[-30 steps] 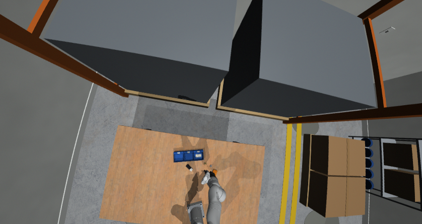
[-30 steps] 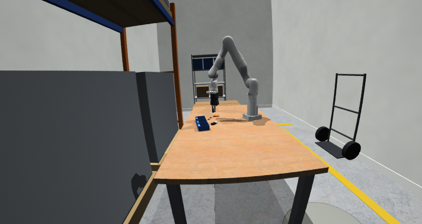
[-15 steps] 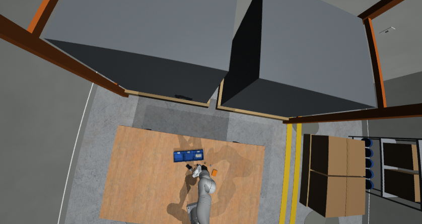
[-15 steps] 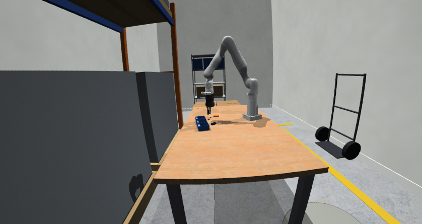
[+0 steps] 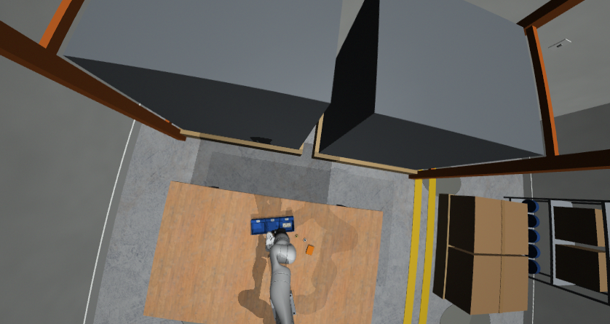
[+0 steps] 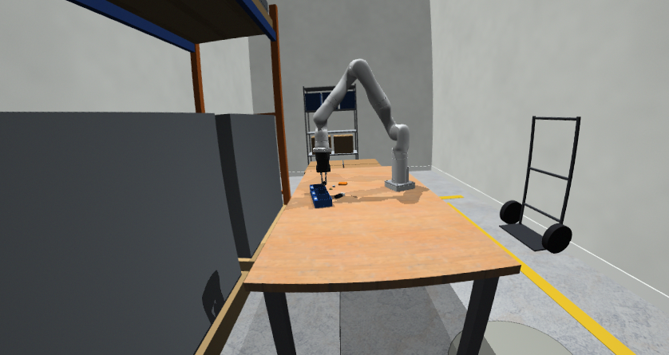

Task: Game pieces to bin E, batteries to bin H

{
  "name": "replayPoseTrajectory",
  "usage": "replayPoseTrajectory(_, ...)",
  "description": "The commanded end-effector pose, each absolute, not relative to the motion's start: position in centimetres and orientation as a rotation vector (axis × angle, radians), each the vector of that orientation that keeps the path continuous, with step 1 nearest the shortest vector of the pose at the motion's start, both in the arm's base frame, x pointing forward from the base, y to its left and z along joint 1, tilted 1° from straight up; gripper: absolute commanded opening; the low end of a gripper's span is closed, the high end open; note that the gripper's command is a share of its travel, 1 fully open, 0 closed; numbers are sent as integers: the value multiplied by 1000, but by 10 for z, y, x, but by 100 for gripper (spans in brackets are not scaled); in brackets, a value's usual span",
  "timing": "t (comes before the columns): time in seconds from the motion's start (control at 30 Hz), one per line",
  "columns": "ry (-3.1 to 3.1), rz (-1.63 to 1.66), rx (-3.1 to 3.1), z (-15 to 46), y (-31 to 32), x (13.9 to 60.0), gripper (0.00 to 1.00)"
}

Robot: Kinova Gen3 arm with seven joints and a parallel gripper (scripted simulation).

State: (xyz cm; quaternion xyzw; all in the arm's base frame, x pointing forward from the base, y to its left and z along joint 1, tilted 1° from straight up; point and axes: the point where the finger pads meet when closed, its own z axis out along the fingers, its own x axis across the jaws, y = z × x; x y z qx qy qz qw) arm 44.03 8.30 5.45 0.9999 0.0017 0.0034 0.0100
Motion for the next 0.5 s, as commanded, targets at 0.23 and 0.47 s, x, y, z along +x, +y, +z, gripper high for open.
replayPoseTrajectory(0.23, 231, 9, 3115, 52, 104, 461, 31)
replayPoseTrajectory(0.47, 231, 9, 3115, 52, 103, 460, 31)
